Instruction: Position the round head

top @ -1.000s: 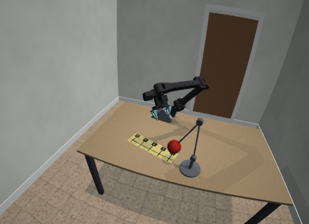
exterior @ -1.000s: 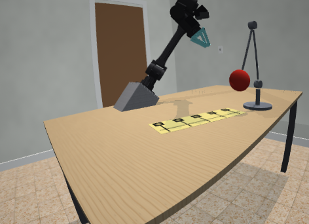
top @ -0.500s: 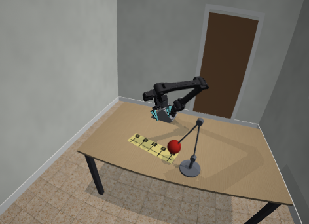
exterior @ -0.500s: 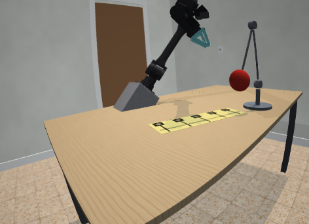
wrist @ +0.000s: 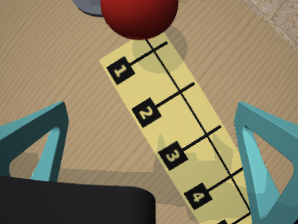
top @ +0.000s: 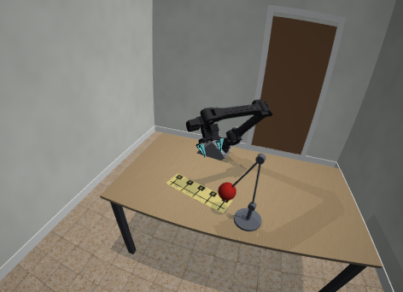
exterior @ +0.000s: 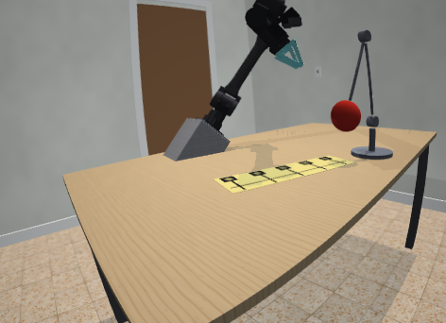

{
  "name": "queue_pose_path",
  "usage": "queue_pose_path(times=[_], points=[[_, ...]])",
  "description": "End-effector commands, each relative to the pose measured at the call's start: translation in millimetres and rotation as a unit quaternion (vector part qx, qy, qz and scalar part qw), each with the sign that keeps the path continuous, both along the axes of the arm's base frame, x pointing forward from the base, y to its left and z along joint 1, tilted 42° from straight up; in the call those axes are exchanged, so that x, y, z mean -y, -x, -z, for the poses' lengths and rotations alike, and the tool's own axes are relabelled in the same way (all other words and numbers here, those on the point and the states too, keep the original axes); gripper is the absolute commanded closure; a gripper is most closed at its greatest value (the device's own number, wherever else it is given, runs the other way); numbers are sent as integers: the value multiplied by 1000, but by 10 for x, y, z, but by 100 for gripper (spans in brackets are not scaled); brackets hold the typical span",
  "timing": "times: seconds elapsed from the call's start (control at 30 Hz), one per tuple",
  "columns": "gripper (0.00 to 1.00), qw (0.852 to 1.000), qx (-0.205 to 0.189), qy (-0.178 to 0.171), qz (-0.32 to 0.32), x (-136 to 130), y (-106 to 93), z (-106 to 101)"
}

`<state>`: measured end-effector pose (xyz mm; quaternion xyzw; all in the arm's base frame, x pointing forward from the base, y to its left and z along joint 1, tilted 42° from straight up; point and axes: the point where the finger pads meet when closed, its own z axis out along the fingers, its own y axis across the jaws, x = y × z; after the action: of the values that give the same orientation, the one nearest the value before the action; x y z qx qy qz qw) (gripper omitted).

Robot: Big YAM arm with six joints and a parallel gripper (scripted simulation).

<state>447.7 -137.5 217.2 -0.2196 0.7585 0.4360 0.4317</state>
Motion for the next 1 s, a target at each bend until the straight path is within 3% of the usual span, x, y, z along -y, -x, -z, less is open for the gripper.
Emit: queue_pose_path(times=[0.0, 0.97], points=[[0, 1000, 19, -1, -9, 14, -29, -53], [0, 1000, 7, 2, 0, -8, -86, -108]])
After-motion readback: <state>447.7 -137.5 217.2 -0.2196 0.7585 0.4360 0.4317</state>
